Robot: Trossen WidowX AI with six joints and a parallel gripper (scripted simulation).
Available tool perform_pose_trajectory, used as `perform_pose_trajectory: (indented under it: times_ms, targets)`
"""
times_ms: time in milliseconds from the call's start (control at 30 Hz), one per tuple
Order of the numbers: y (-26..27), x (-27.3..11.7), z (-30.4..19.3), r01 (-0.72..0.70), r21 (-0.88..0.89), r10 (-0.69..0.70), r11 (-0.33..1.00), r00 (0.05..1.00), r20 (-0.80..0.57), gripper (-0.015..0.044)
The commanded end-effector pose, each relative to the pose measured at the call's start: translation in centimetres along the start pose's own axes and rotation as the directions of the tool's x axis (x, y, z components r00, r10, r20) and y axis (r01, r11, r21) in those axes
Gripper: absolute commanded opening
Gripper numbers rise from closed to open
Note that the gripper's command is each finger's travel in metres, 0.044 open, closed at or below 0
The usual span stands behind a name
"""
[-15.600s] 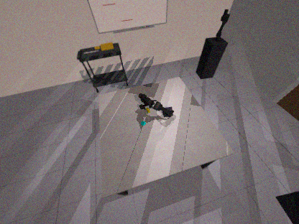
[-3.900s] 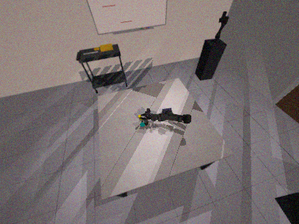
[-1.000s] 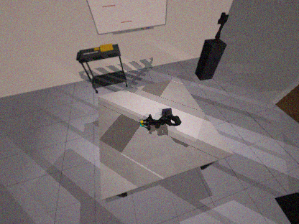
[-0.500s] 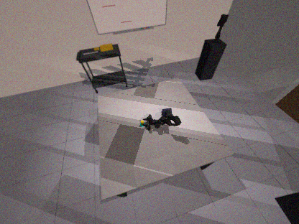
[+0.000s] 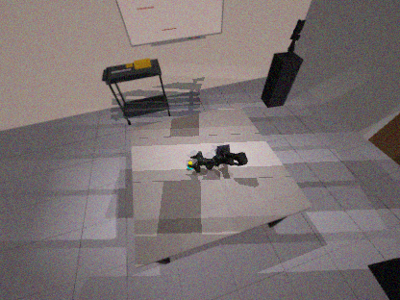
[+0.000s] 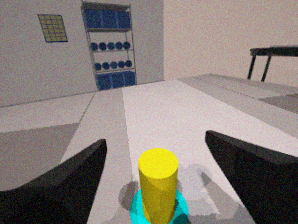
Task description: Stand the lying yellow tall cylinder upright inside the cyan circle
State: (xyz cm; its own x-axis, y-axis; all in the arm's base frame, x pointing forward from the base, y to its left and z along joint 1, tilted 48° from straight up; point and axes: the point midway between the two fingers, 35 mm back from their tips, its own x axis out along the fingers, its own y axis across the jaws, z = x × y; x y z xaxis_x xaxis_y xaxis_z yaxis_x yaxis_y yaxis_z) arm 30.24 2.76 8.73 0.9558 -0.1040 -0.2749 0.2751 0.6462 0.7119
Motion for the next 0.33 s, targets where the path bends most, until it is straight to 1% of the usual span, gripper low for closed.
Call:
perform_pose_trajectory:
  times_ms: [0, 300]
  targets:
    - [0.2, 0.0, 1.8, -0.004, -0.003, 0.004, 1.000, 1.000, 0.002, 0.0400]
    - [0.1, -0.8, 5.6, -0.006, -0.004, 0.006, 1.000, 1.000, 0.009, 0.0400]
